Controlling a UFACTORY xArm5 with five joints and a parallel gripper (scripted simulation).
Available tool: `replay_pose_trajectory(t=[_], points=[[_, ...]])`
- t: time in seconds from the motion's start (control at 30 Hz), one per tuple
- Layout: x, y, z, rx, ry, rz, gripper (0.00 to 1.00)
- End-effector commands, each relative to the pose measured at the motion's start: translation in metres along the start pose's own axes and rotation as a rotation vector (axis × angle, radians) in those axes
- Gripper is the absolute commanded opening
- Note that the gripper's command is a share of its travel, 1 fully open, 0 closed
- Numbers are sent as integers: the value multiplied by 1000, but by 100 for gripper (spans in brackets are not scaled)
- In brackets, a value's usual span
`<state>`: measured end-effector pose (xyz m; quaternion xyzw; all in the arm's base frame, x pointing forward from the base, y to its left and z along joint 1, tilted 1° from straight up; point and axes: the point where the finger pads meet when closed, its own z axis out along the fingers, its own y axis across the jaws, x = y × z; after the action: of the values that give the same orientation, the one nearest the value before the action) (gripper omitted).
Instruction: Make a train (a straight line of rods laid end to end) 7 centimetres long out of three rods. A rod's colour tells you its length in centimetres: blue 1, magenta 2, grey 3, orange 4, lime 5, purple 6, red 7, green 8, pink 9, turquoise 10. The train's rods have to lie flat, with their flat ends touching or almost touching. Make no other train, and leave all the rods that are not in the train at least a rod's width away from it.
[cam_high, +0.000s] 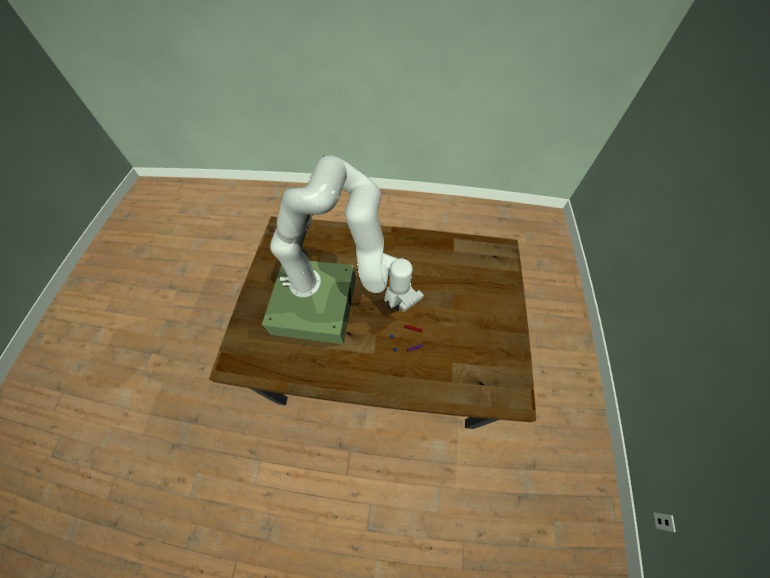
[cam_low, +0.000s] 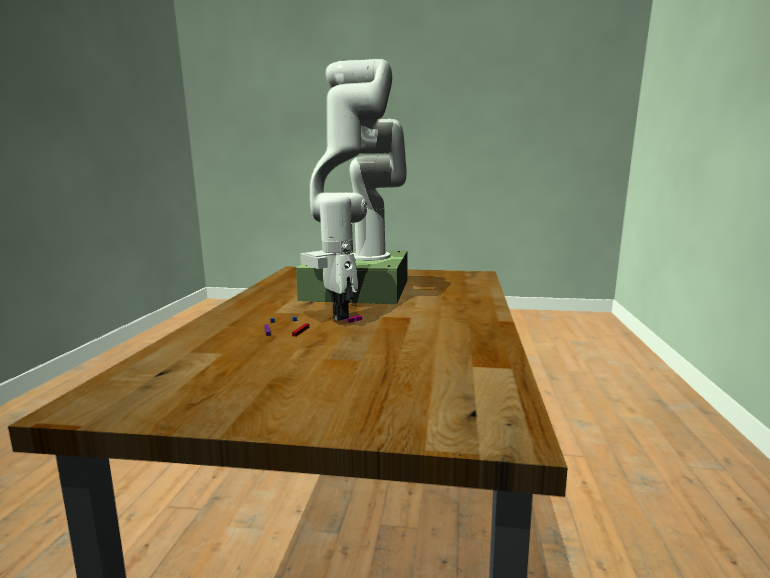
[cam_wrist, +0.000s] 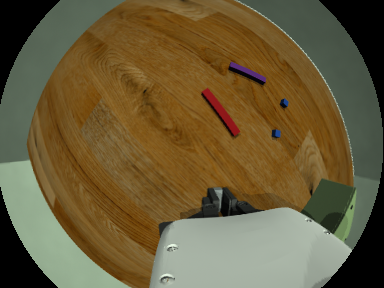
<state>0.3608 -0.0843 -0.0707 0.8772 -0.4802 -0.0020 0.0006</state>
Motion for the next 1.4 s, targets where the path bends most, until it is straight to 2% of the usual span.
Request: replay_pose_trajectory(t=[0.0,0.8,1.37], points=[[1,-1,-1,2,2,0,4],[1,-1,11,2,2,0,4],[1,-1,11,2,2,0,4]])
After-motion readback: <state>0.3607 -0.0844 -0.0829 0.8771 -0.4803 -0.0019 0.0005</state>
